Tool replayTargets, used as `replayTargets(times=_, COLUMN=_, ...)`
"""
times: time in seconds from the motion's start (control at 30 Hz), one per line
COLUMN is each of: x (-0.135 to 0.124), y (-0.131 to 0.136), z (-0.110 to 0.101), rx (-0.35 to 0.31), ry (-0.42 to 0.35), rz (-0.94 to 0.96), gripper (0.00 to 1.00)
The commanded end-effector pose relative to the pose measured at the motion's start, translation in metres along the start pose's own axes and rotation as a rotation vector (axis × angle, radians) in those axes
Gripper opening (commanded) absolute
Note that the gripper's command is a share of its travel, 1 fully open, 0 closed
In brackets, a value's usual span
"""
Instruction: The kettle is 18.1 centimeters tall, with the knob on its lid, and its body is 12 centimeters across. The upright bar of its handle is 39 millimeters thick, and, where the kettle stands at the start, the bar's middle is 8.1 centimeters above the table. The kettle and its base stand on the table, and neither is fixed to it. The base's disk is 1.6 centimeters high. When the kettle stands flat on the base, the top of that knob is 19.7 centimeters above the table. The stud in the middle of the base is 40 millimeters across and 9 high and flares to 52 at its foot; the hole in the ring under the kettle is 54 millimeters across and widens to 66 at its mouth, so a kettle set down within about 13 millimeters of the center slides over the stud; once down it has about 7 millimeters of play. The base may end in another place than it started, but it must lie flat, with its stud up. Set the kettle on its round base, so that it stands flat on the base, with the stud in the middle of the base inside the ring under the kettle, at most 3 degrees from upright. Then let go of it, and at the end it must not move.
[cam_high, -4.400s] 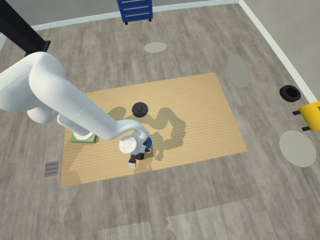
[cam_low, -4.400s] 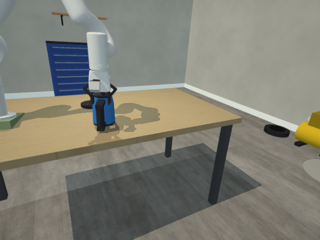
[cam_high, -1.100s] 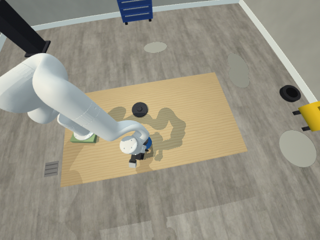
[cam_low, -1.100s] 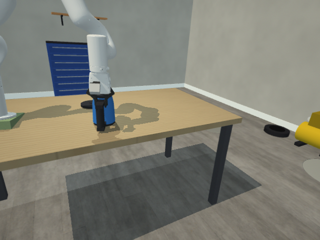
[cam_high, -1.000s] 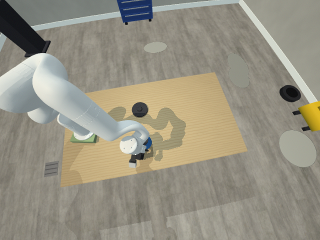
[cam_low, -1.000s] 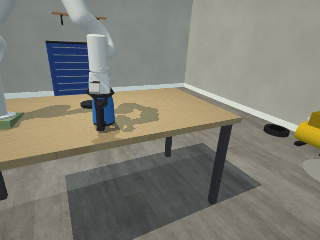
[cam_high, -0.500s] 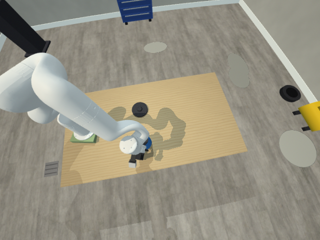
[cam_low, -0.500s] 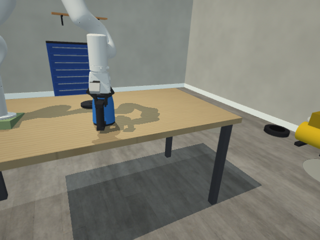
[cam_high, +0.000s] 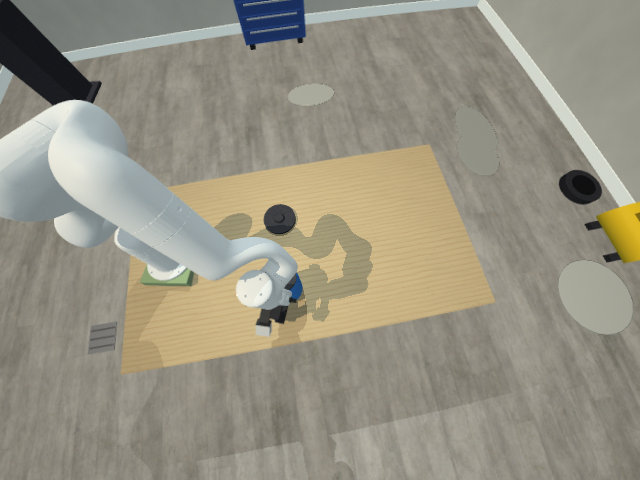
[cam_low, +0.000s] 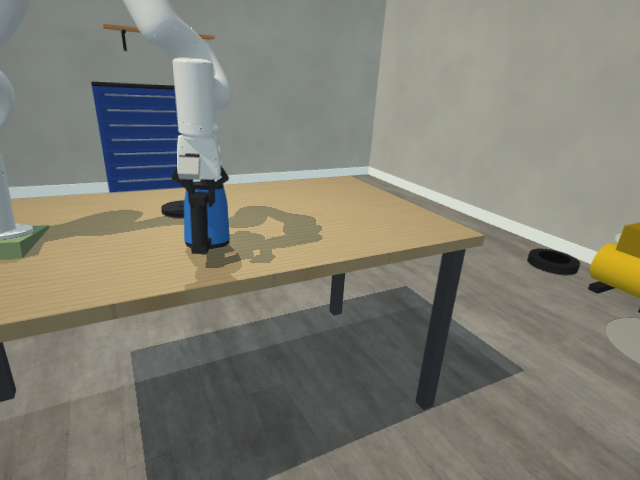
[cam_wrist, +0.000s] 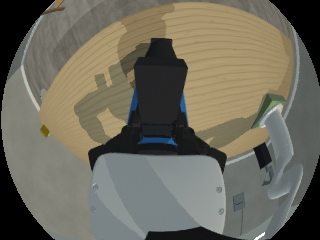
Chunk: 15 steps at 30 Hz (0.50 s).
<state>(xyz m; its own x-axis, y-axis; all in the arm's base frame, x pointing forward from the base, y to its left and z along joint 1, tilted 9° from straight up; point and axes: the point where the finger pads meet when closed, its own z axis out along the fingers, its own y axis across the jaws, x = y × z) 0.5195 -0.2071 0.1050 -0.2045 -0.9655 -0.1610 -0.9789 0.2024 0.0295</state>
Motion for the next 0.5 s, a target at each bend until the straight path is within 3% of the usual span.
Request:
replayTargets(times=0.0, x=0.000, y=-0.001, z=-0.010, rx=0.002, ry=0.001, rz=0.000, gripper=0.00)
replayTargets(times=0.47, x=0.000, y=-0.001, z=-0.025, rx=0.002, ry=0.001, rz=0.000, gripper=0.00)
